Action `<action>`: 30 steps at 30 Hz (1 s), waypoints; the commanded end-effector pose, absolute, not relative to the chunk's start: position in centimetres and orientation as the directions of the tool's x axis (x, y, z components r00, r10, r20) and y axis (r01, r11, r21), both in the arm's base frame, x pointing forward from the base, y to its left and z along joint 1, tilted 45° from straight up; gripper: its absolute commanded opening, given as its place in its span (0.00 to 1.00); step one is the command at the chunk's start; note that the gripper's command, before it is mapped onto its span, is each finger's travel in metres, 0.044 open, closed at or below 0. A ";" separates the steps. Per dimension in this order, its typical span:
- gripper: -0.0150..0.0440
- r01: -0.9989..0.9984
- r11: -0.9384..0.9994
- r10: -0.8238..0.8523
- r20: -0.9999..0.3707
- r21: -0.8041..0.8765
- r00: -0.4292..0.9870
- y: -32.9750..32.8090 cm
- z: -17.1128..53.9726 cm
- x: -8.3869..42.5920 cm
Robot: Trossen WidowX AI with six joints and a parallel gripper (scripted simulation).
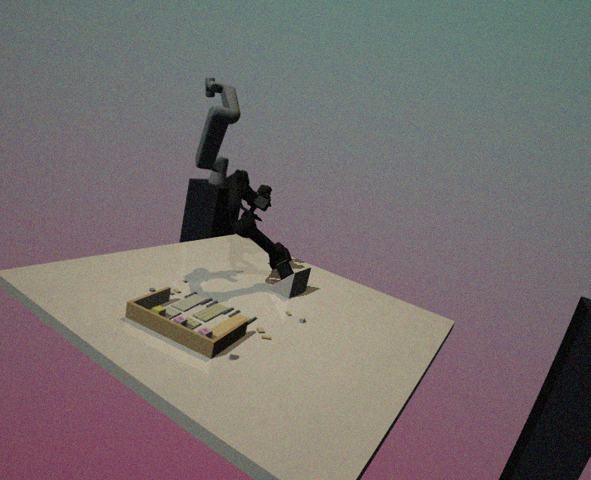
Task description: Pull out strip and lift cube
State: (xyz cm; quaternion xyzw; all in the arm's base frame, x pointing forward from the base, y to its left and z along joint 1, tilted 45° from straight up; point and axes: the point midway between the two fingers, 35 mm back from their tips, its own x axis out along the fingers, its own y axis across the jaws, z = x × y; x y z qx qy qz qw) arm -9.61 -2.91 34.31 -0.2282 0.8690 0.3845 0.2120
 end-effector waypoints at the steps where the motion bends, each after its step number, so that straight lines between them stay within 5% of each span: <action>1: 0.93 -0.565 0.592 -0.238 -0.544 0.575 -0.804 -3.0 34.3 -9.7; 14: 0.93 -0.599 -0.144 -0.542 -0.570 0.787 -0.618 -11.8 33.0 -12.4; 22: 0.93 -0.255 -0.525 -0.676 -0.580 0.812 -0.454 -19.1 31.4 -9.8; 30: 0.93 0.233 -0.636 -0.768 -0.575 0.735 -0.282 -25.1 29.2 -3.1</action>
